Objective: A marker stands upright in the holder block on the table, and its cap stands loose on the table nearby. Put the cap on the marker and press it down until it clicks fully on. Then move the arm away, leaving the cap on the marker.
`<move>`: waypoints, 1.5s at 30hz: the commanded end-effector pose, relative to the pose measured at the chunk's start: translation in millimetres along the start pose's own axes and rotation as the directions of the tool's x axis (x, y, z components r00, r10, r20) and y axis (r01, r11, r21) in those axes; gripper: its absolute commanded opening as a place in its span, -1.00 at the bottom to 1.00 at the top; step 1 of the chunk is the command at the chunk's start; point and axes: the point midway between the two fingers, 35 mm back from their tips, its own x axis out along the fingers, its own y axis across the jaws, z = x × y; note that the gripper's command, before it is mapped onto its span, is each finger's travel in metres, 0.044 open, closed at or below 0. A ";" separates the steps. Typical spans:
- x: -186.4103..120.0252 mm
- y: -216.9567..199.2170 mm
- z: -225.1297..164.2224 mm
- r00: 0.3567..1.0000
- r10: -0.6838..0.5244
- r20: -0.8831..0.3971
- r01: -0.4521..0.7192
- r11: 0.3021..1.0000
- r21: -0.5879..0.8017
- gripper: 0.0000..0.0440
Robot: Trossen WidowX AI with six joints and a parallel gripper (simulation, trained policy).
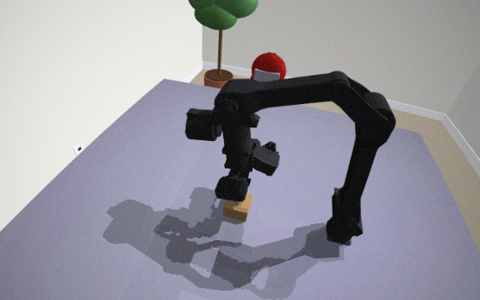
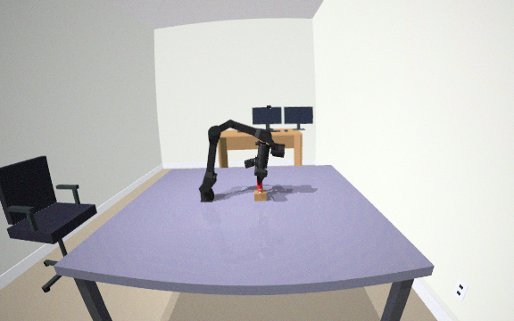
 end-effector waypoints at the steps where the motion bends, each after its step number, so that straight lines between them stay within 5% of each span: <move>1: 13.0 -4.1 5.3 0.999 -0.022 0.031 0.022 1.000 -0.009 -1.00; 45: 36.1 1.9 0.7 1.000 0.001 -0.002 -0.001 1.000 -0.004 -0.70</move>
